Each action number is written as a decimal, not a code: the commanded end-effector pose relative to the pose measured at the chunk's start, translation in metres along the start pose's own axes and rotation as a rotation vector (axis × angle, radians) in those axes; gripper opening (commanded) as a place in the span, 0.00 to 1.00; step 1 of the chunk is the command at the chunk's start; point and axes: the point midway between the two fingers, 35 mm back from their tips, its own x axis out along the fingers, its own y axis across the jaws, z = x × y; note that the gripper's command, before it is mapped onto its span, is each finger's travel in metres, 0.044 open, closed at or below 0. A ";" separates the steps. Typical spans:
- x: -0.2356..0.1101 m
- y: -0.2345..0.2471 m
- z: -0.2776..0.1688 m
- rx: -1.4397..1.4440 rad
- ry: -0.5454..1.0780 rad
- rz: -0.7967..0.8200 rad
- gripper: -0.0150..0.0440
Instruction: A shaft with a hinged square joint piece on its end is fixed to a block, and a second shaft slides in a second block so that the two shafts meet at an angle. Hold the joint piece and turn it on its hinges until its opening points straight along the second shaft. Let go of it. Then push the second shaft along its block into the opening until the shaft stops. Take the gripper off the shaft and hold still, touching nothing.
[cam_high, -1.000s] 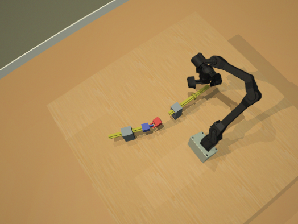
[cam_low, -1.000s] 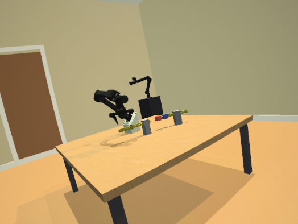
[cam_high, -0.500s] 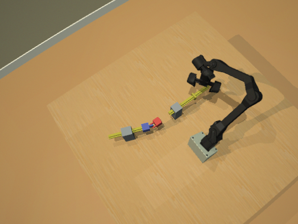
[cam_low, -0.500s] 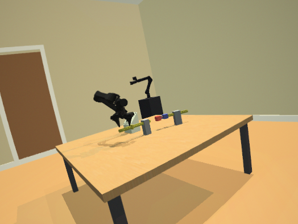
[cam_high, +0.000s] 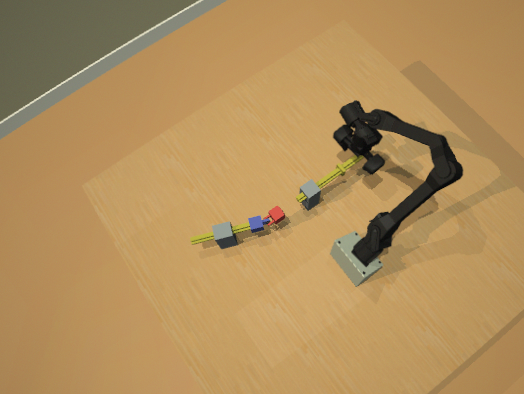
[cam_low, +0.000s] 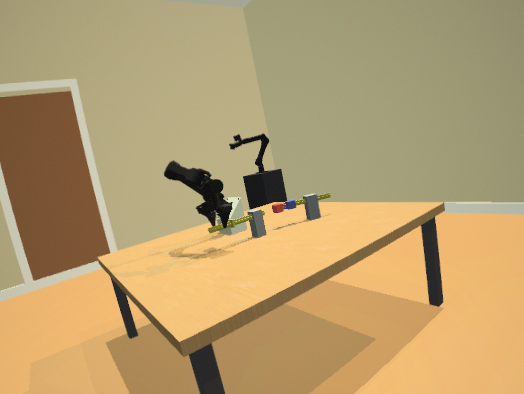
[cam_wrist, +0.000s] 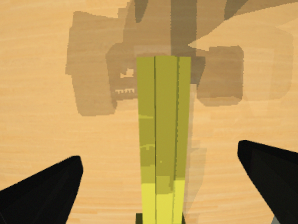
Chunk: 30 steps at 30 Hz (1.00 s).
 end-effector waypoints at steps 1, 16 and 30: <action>0.003 -0.001 -0.001 0.067 0.002 0.000 1.00; 0.019 0.000 -0.001 0.067 0.002 0.000 1.00; 0.032 -0.001 -0.001 0.067 0.001 0.000 0.82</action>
